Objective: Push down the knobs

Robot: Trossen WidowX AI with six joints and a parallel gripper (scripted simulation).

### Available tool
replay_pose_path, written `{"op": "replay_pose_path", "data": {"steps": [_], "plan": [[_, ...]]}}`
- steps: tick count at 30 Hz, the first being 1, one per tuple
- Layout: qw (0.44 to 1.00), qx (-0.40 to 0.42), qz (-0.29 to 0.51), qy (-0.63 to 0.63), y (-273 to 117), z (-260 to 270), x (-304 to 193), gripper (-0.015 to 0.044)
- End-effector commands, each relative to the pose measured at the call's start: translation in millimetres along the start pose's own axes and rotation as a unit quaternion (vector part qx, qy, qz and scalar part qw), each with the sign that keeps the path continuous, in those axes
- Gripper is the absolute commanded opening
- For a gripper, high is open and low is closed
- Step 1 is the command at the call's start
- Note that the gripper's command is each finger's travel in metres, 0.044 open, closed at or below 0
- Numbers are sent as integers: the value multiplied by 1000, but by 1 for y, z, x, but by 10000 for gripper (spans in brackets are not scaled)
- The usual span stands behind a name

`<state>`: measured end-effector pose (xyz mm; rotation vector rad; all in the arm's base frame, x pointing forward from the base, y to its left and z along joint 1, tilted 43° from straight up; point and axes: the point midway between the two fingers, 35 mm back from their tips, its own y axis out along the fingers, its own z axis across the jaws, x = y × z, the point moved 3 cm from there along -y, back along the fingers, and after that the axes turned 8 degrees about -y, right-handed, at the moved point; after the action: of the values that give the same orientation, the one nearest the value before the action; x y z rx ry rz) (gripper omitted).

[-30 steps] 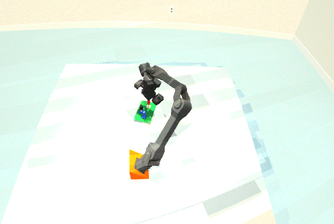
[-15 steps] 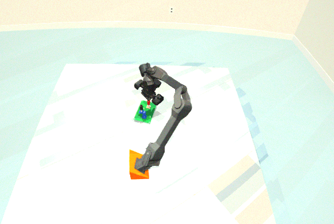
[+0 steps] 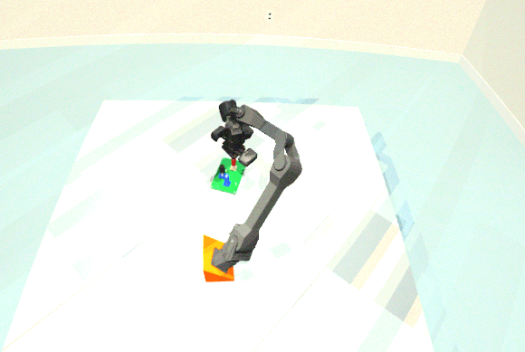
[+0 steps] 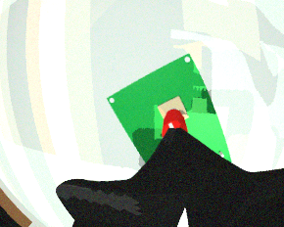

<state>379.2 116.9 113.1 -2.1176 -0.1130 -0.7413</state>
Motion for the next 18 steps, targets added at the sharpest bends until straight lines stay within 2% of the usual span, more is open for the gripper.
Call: {"op": "replay_pose_path", "data": {"steps": [1, 18], "plan": [[1000, -6, 4, 2, 10, -2, 1, 0], [1000, -6, 3, 2, 13, -2, 0, 0]]}}
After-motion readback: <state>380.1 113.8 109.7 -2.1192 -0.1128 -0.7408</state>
